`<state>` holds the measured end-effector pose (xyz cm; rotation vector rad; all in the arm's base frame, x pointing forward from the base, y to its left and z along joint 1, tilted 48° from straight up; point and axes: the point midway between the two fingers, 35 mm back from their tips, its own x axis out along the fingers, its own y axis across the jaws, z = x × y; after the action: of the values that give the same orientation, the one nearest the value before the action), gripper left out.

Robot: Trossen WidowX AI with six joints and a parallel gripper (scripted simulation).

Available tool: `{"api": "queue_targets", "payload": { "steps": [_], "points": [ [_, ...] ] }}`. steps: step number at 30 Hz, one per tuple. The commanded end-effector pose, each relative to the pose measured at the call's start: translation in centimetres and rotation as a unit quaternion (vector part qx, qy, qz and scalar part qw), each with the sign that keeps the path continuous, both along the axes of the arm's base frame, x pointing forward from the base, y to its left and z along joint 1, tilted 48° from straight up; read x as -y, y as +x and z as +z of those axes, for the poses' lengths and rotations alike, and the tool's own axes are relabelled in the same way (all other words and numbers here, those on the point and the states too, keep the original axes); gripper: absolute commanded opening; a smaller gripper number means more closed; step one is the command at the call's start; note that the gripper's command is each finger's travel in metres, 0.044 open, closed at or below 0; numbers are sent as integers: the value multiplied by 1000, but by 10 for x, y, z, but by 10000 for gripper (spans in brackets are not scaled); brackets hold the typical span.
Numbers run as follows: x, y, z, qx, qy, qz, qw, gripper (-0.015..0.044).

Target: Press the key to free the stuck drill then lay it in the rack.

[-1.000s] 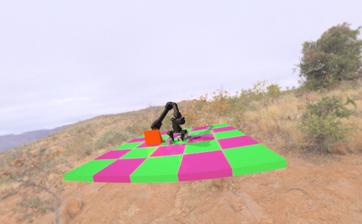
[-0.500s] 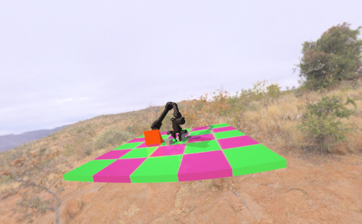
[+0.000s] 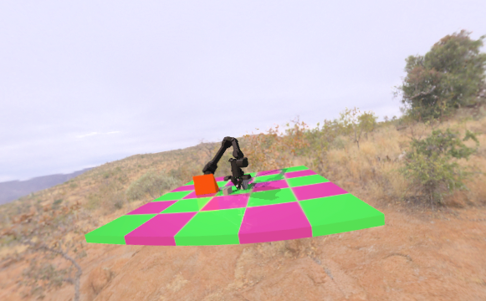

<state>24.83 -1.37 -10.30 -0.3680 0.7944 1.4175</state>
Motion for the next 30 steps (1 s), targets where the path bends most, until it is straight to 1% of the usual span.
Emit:
{"api": "queue_targets", "payload": {
  "steps": [1, 22, 30],
  "points": [
    [1, -1, 2, 1, 1, 0, 1000, 0],
    [2, -2, 4, 1, 1, 0, 1000, 0],
    [7, -3, -3, 1, 1, 0, 1000, 0]
  ]
}}
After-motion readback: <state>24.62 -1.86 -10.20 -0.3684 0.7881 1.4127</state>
